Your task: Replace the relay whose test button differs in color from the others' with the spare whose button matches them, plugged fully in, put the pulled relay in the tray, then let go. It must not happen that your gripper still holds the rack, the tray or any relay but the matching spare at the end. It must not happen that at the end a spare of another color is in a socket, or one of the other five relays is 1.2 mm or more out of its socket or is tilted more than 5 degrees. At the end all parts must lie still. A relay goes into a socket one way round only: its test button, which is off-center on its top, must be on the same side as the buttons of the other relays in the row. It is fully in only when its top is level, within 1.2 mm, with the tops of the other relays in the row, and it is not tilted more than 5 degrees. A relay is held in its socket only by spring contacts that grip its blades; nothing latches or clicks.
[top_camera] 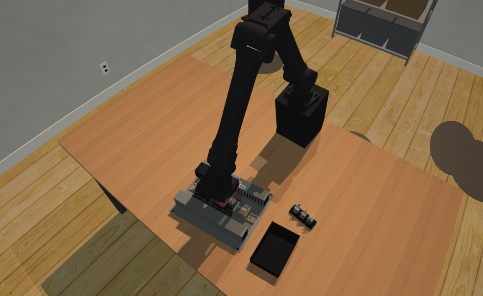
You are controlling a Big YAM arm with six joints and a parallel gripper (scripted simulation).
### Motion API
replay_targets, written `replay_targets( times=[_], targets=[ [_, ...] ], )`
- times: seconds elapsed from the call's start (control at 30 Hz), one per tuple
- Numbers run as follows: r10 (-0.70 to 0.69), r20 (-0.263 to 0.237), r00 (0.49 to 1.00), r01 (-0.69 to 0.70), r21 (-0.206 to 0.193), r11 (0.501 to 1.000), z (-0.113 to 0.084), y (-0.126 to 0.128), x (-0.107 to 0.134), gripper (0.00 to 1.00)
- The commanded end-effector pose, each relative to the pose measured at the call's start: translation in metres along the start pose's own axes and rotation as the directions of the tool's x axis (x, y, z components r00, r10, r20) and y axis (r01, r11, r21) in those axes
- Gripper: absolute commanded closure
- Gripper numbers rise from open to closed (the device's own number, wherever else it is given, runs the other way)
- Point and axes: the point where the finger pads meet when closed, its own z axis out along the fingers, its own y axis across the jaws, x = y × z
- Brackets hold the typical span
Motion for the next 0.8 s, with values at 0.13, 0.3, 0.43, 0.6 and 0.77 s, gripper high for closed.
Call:
replay_targets(
  times=[0.13,0.3,0.43,0.6,0.77],
  targets=[
    [0.006,0.009,1.0,-0.006,-0.04,0.999,-0.0086,0.0189,-0.001,1.0],
    [0.006,0.009,1.0,-0.006,-0.038,0.999,-0.0084,0.0181,-0.001,1.0],
    [0.006,0.009,1.0,-0.006,-0.033,0.999,-0.008,0.0161,-0.0009,1.0],
    [0.006,0.008,1.0,-0.005,-0.03,1.0,-0.0078,0.0149,-0.0008,1.0],
    [0.006,0.008,1.0,-0.005,-0.029,1.0,-0.0077,0.0143,-0.0008,1.0]
  ],
)
